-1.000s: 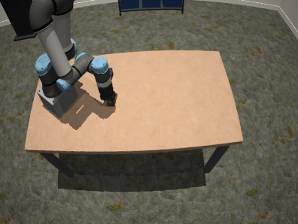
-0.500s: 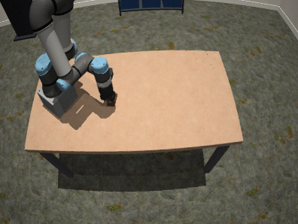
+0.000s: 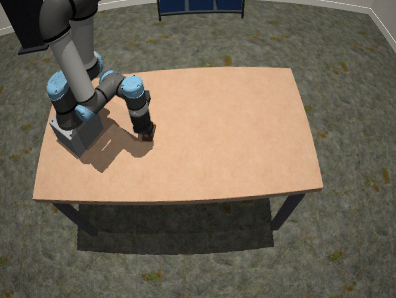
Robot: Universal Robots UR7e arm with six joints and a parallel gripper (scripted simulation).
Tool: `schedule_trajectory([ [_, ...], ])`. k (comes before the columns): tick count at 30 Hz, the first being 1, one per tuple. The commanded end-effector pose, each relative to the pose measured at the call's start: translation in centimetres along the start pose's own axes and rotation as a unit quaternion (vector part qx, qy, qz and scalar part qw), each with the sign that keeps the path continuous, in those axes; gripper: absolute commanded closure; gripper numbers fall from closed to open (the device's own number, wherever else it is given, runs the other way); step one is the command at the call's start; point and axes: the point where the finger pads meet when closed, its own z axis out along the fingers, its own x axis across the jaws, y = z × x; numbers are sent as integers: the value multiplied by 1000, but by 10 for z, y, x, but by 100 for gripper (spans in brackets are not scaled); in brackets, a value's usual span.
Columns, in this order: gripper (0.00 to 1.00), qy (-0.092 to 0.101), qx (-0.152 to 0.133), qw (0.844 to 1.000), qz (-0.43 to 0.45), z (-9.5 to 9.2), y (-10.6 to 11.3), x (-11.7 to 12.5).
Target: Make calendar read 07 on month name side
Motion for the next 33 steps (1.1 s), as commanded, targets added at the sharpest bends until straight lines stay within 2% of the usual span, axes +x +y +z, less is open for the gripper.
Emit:
schedule_trajectory([
  [1, 40, 0, 0, 1000, 0, 1, 0, 0],
  [33, 40, 0, 0, 1000, 0, 9, 0, 0],
])
